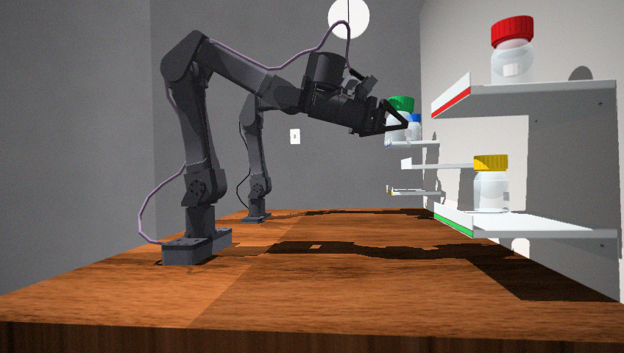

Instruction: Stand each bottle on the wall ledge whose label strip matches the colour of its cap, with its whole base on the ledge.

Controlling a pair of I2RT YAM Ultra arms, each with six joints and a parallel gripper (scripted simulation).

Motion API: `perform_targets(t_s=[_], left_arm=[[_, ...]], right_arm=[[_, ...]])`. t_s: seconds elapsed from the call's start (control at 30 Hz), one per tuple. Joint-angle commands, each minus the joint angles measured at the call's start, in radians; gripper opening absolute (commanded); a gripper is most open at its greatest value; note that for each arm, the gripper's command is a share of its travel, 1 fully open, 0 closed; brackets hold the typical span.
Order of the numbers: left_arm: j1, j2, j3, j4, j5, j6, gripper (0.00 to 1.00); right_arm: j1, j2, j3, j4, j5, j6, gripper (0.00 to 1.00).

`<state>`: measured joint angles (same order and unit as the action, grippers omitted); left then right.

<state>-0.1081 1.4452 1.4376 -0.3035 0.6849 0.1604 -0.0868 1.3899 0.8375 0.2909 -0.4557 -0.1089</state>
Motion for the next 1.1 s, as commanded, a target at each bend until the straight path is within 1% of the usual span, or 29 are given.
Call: perform_targets(t_s=[0.0, 0.17, 0.23, 0.27, 0.33, 0.4, 0.47, 0.53, 0.7, 0.93, 0.97, 1.07], left_arm=[[-0.142, 0.076, 0.068, 0.075, -0.216, -0.076, 0.89], [-0.374, 0.194, 0.144, 0.136, -0.413, -0.138, 0.89], [-0.374, 0.194, 0.144, 0.136, -0.413, -0.138, 0.89], [-0.442, 0.235, 0.180, 0.146, -0.469, -0.150, 0.89], [-0.558, 0.264, 0.191, 0.167, -0.533, -0.172, 0.89], [-0.636, 0.303, 0.214, 0.186, -0.598, -0.189, 0.89], [-0.724, 0.338, 0.236, 0.202, -0.653, -0.202, 0.89], [-0.787, 0.377, 0.267, 0.214, -0.698, -0.213, 0.89], [-0.871, 0.444, 0.332, 0.202, -0.756, -0.225, 0.89], [-0.881, 0.452, 0.348, 0.180, -0.751, -0.216, 0.89], [-0.881, 0.452, 0.349, 0.179, -0.751, -0.216, 0.89], [-0.881, 0.453, 0.351, 0.178, -0.751, -0.216, 0.89]], right_arm=[[-0.127, 0.002, -0.022, 0.097, -0.211, -0.083, 0.51], [-0.316, 0.061, -0.062, 0.206, -0.338, -0.183, 0.51], [-0.316, 0.061, -0.062, 0.206, -0.338, -0.183, 0.51], [-0.356, 0.085, -0.068, 0.244, -0.378, -0.199, 0.51], [-0.422, 0.108, -0.084, 0.279, -0.411, -0.236, 0.51], [-0.483, 0.145, -0.096, 0.317, -0.427, -0.215, 0.51], [-0.515, 0.202, -0.099, 0.357, -0.438, -0.184, 0.51], [-0.531, 0.259, -0.086, 0.391, -0.433, -0.163, 0.51], [-0.544, 0.361, -0.068, 0.443, -0.435, -0.131, 0.51], [-0.548, 0.379, -0.069, 0.475, -0.429, -0.122, 0.51], [-0.548, 0.378, -0.081, 0.486, -0.416, -0.113, 0.51], [-0.526, 0.353, -0.113, 0.544, -0.326, -0.069, 0.51]])
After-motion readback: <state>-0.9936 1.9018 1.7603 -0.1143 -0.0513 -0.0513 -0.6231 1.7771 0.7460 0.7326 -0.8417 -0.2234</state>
